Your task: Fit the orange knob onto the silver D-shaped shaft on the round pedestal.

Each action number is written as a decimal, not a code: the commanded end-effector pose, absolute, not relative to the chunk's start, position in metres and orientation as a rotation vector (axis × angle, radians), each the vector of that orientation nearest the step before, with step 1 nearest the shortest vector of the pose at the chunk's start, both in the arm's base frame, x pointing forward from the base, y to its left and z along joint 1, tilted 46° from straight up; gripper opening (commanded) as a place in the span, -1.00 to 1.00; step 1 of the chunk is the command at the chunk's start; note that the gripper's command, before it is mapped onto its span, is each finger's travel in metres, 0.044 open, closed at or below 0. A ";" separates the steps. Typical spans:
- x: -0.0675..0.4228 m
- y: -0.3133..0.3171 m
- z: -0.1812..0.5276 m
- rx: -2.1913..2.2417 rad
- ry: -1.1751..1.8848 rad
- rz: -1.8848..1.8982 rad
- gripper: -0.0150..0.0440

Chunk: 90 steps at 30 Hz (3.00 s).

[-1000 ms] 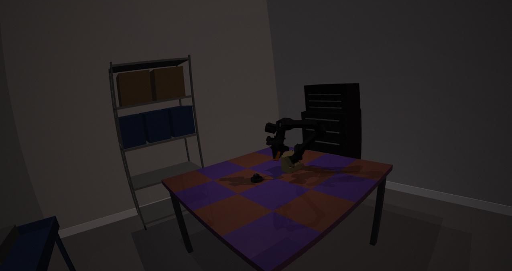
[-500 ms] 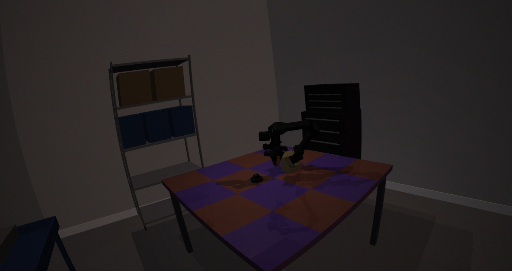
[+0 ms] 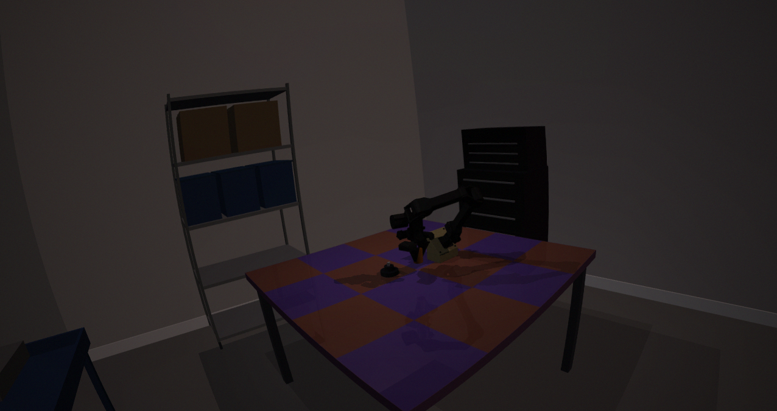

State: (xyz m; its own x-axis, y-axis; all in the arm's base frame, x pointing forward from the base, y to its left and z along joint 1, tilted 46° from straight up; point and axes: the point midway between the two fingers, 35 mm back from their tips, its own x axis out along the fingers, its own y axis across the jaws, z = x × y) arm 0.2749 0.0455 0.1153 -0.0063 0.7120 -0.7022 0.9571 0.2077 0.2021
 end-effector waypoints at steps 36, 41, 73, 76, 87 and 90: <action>0.278 0.108 0.051 1.556 1.795 -0.432 0.32; 0.278 0.108 0.051 1.556 1.795 -0.432 0.32; 0.280 0.066 0.090 1.563 1.791 -0.433 1.00; 0.280 0.069 0.086 1.563 1.791 -0.434 1.00; 0.280 0.082 0.074 1.562 1.790 -0.434 1.00; 0.280 0.085 0.070 1.563 1.790 -0.433 1.00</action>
State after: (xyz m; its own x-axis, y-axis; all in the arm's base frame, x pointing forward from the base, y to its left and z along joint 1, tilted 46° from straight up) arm 0.2809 0.0817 0.0734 -0.0154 0.7139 -0.7001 0.9557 0.2164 0.1997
